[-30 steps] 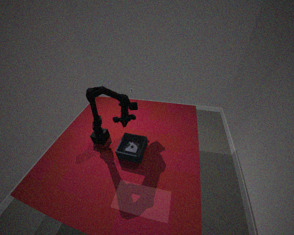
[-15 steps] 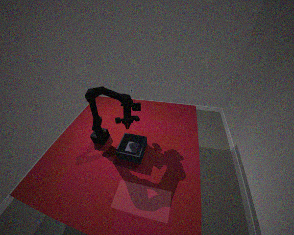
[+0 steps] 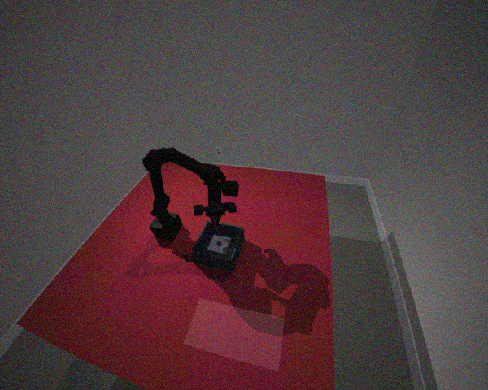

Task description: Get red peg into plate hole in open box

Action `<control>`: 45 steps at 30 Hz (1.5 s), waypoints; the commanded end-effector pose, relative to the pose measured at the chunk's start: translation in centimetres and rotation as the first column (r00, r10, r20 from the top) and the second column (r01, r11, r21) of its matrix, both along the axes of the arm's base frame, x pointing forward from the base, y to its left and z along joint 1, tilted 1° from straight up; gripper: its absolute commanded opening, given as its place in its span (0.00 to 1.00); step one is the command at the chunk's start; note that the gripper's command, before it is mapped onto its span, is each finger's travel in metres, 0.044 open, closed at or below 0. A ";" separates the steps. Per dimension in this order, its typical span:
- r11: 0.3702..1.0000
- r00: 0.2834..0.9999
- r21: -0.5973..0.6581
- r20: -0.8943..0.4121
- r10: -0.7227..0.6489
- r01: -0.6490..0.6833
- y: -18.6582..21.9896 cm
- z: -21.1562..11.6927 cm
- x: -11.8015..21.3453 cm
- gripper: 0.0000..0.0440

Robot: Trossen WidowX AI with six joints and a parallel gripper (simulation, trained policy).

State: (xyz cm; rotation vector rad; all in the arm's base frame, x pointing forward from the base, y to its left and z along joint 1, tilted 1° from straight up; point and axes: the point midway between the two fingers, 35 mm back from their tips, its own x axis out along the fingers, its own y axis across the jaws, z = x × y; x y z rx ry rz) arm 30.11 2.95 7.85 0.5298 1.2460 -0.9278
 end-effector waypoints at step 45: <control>0.947 0.986 0.276 0.020 0.166 -0.165 -6.3 -4.5 10.7 1.00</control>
